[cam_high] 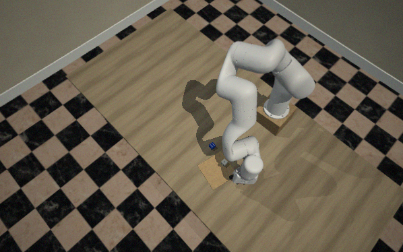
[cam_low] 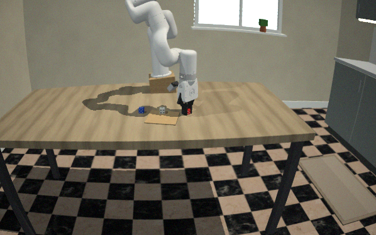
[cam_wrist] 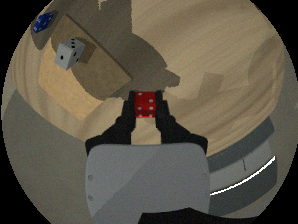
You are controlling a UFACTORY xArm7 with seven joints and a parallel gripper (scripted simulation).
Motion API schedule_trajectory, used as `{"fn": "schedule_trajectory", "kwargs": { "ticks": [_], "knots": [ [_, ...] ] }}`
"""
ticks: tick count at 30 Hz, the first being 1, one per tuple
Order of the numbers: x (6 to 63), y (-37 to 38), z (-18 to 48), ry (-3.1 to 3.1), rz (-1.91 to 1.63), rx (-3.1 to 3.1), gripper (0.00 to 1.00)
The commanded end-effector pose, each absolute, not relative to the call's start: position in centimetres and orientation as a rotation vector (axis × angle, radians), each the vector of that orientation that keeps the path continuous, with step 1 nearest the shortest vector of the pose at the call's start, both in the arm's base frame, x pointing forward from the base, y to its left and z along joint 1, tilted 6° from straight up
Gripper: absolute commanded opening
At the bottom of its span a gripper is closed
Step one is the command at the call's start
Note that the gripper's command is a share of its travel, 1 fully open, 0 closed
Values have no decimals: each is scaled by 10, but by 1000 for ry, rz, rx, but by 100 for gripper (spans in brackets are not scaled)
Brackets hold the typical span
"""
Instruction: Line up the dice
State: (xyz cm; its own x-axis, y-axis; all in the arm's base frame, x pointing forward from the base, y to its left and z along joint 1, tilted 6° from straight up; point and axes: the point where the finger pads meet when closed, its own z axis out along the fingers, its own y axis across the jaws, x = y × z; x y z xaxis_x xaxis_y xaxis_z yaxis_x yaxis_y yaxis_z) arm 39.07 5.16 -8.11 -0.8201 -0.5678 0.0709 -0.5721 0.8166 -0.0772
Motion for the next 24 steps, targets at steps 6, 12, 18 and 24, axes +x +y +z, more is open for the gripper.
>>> {"fn": "schedule_trajectory", "kwargs": {
  "ticks": [6, 12, 18, 24],
  "knots": [
    [392, 52, -80, -2954, 148, 928, 21],
    [392, 53, -73, -2954, 148, 928, 21],
    [393, 57, -35, -2954, 148, 928, 21],
    [393, 60, -5, -2954, 148, 928, 21]
  ]
}}
